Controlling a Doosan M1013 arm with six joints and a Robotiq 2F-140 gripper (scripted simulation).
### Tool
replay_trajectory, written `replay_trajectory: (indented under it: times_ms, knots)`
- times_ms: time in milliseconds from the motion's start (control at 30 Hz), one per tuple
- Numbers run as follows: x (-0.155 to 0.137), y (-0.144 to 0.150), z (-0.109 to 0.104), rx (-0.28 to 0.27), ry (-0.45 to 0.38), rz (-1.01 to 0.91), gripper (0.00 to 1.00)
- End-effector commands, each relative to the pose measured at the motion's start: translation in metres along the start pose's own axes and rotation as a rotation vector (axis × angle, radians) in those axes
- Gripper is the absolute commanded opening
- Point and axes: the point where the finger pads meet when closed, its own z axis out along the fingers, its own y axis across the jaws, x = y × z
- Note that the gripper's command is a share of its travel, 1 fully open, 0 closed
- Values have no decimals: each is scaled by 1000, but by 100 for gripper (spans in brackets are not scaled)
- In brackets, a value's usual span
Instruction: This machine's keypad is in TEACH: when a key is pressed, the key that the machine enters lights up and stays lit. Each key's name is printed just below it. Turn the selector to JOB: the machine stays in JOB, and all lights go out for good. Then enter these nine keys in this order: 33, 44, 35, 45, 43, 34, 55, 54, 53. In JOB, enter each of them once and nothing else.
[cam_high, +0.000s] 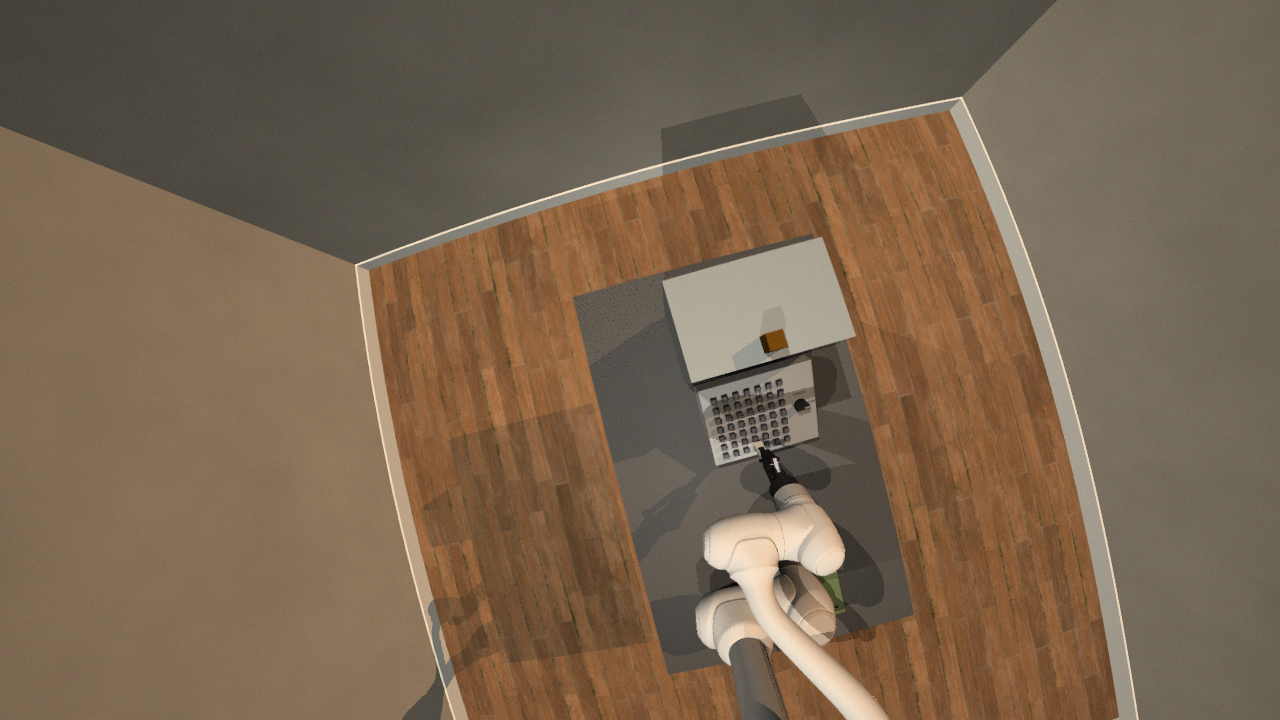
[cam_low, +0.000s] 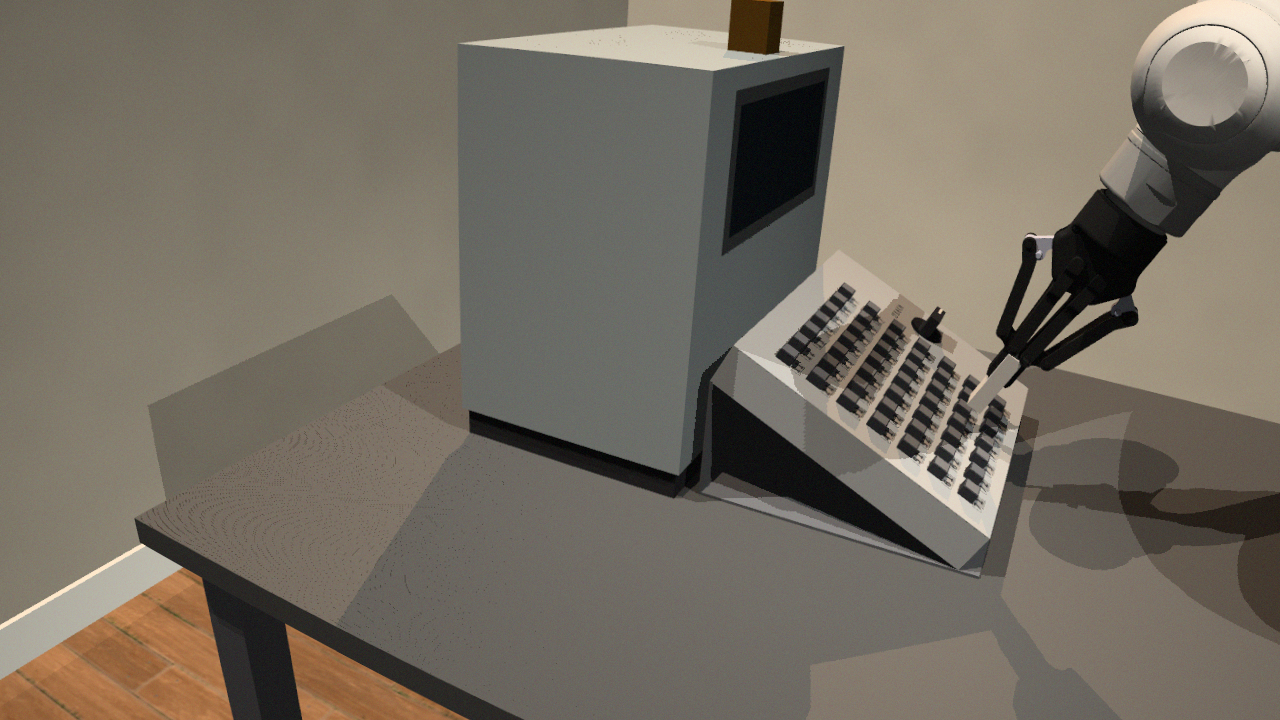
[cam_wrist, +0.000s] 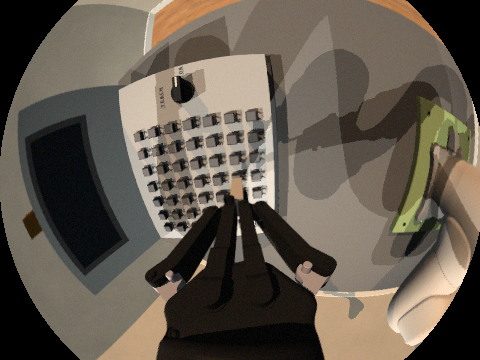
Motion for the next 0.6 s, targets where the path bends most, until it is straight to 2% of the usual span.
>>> replay_trajectory:
  times_ms: [0, 433, 567]
  knots:
    - [2, -1, -5, 2, 4, 1, 0]
    - [-5, -1, -6, 2, 4, 1, 0]
    - [-21, -1, -6, 2, 4, 1, 0]
